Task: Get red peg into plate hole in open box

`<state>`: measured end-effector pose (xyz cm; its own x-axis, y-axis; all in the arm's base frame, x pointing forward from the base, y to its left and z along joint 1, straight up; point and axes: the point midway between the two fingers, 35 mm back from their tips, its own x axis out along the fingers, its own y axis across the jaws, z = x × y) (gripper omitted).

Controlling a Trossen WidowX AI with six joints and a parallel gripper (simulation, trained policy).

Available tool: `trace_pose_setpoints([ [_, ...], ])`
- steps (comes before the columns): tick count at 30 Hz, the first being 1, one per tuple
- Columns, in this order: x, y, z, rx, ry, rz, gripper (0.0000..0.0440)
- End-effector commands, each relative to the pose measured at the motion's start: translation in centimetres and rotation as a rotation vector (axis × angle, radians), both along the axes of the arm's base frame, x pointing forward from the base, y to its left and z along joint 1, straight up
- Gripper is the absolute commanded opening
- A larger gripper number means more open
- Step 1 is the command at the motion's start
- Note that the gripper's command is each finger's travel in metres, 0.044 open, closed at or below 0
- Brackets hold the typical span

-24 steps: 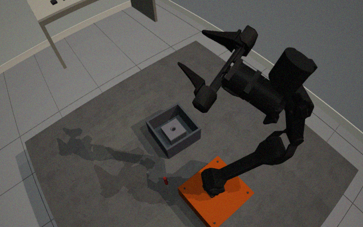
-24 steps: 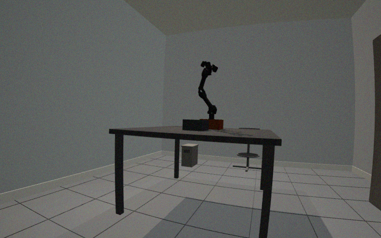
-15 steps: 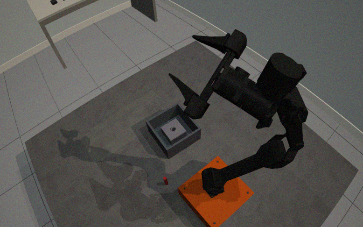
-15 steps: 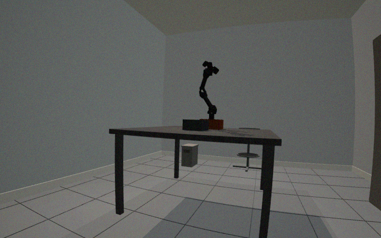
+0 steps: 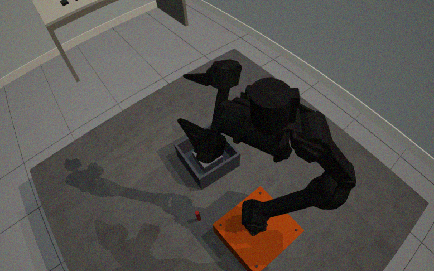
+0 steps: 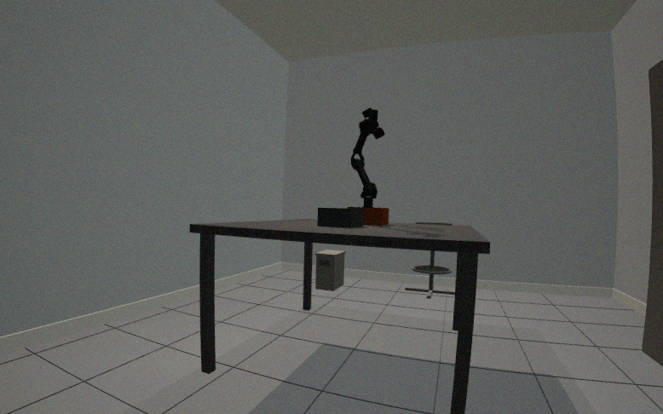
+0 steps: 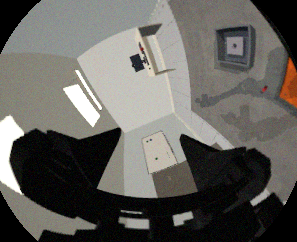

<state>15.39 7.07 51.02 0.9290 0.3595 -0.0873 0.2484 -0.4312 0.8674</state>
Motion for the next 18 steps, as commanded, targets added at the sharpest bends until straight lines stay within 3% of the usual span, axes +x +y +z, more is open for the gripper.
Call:
trace_pose_setpoints([
  [1, 1.3, 1.5, -2.6, -0.150, 0.046, 0.025, 0.0440],
  [18, 4.7, 4.8, -14.1, -0.654, 0.258, 0.202, 0.0440],
])
